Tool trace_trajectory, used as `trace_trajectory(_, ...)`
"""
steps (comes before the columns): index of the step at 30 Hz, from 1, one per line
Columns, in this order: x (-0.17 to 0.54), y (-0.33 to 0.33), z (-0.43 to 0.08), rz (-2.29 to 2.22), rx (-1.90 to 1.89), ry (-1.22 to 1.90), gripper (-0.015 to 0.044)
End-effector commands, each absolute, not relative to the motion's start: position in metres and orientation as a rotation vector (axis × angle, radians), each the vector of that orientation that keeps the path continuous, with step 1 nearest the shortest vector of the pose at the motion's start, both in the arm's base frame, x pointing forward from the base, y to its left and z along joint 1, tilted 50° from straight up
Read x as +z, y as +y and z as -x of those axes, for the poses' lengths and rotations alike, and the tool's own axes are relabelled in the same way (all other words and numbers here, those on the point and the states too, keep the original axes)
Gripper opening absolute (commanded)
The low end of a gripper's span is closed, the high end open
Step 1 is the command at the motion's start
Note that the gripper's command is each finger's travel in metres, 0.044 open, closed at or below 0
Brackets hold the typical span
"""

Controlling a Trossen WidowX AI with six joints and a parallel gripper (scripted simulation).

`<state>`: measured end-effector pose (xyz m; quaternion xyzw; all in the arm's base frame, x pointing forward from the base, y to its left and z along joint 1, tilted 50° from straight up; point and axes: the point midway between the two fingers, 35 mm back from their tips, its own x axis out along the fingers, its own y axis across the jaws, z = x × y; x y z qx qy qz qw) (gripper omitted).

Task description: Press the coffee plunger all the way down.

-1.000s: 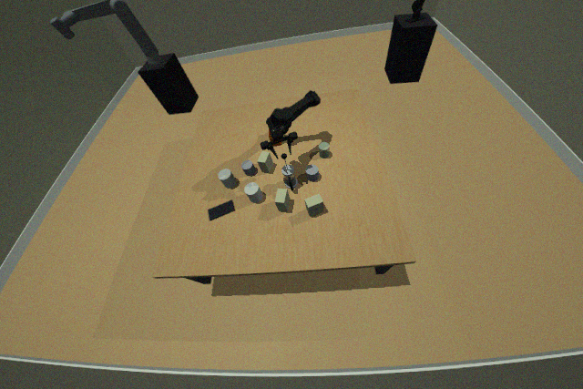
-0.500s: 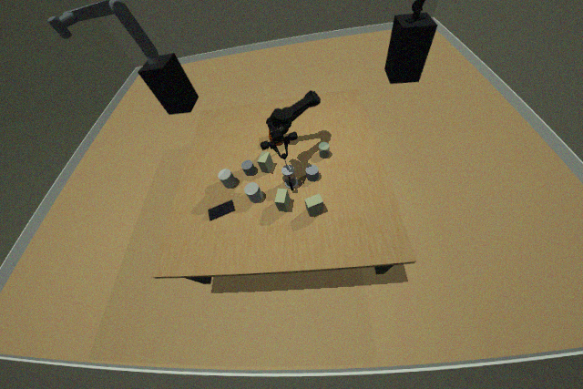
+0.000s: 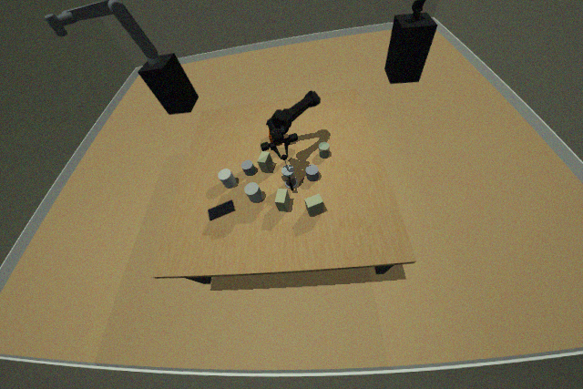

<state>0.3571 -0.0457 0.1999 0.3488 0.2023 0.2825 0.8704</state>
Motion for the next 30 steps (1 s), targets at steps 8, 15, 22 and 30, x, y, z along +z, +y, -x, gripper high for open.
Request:
trace_trajectory(8,0.181,-0.027,-0.357,-0.736,0.598,0.445,0.0113)
trace_trajectory(15,0.173,-0.018,-0.357,-0.735,0.598,0.445,0.0113)
trace_trajectory(22,0.165,-0.010,-0.357,-0.736,0.598,0.445,0.0113)
trace_trajectory(30,0.157,0.000,-0.356,-0.737,0.598,0.443,0.0113)
